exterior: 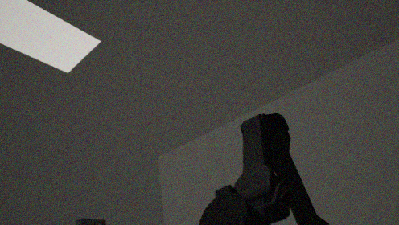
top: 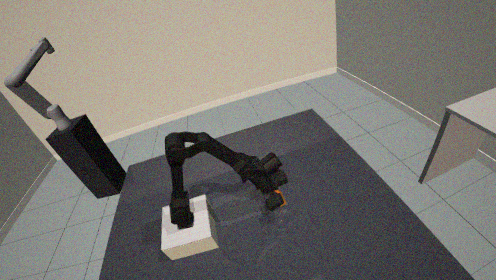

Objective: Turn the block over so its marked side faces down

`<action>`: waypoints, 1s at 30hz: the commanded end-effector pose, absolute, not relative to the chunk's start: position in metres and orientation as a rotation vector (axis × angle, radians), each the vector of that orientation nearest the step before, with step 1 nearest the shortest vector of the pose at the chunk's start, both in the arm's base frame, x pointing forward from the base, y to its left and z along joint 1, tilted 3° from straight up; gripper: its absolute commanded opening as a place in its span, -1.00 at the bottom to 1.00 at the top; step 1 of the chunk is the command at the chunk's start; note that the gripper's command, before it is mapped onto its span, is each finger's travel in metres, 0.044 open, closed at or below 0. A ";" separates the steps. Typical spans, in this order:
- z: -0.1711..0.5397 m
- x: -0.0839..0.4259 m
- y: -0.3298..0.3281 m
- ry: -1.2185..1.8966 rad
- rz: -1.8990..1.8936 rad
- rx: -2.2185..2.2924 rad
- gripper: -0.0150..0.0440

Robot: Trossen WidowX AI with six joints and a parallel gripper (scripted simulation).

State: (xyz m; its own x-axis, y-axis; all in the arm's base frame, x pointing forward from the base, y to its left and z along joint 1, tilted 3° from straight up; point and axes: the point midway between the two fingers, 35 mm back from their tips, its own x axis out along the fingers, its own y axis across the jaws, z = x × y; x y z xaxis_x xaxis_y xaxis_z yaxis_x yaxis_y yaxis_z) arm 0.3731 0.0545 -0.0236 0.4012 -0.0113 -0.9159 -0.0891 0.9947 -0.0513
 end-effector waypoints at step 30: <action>-0.054 0.382 0.055 0.756 0.068 -0.087 -0.49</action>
State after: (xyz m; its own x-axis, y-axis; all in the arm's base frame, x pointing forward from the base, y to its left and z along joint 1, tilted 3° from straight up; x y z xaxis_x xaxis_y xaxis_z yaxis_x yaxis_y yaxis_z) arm 0.3850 0.0557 -0.0445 0.7092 0.0293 -0.7044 -0.0898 0.9947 -0.0491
